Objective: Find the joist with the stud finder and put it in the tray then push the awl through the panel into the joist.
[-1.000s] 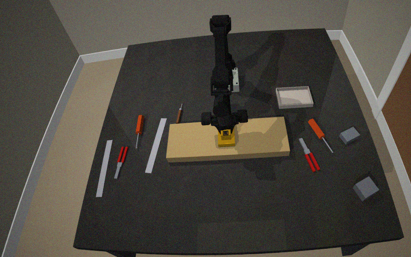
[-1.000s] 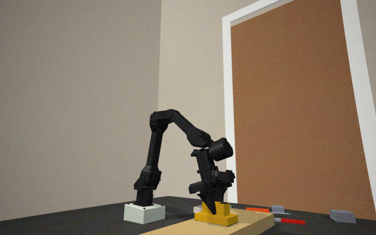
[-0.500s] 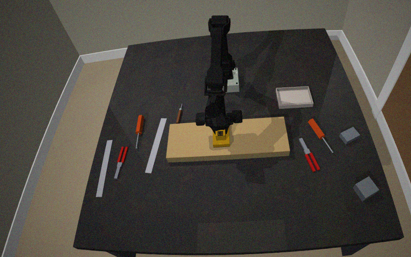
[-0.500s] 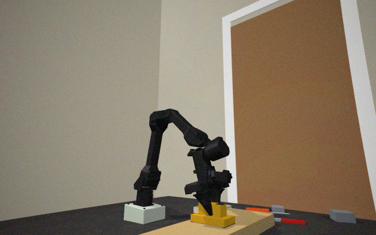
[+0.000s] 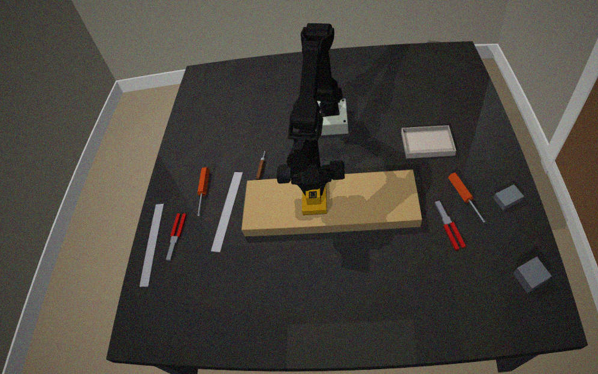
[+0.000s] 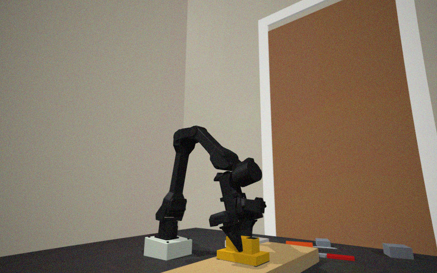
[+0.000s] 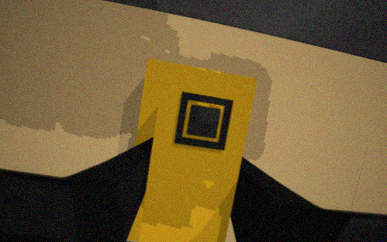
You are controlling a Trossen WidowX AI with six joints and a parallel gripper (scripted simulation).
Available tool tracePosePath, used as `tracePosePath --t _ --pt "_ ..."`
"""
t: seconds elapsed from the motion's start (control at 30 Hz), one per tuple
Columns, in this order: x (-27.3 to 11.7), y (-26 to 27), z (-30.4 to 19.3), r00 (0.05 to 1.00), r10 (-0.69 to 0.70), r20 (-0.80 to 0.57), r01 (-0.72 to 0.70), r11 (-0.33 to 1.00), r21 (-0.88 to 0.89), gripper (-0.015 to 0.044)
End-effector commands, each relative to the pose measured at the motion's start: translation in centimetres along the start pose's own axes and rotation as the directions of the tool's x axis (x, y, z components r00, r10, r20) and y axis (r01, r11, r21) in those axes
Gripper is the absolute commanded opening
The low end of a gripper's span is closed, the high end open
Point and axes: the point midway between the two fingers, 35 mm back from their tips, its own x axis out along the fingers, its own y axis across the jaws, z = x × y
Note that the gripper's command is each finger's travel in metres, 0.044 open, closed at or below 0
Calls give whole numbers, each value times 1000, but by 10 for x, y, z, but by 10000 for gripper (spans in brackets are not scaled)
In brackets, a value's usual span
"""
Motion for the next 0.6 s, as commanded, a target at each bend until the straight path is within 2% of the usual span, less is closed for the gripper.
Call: tracePosePath --t 0.0,0.57 --pt "0 -7 -1 1000 0 -2 0 1000 -2 0" --pt "0 -32 -1 1000 -3 -3 3 1000 -3 0"
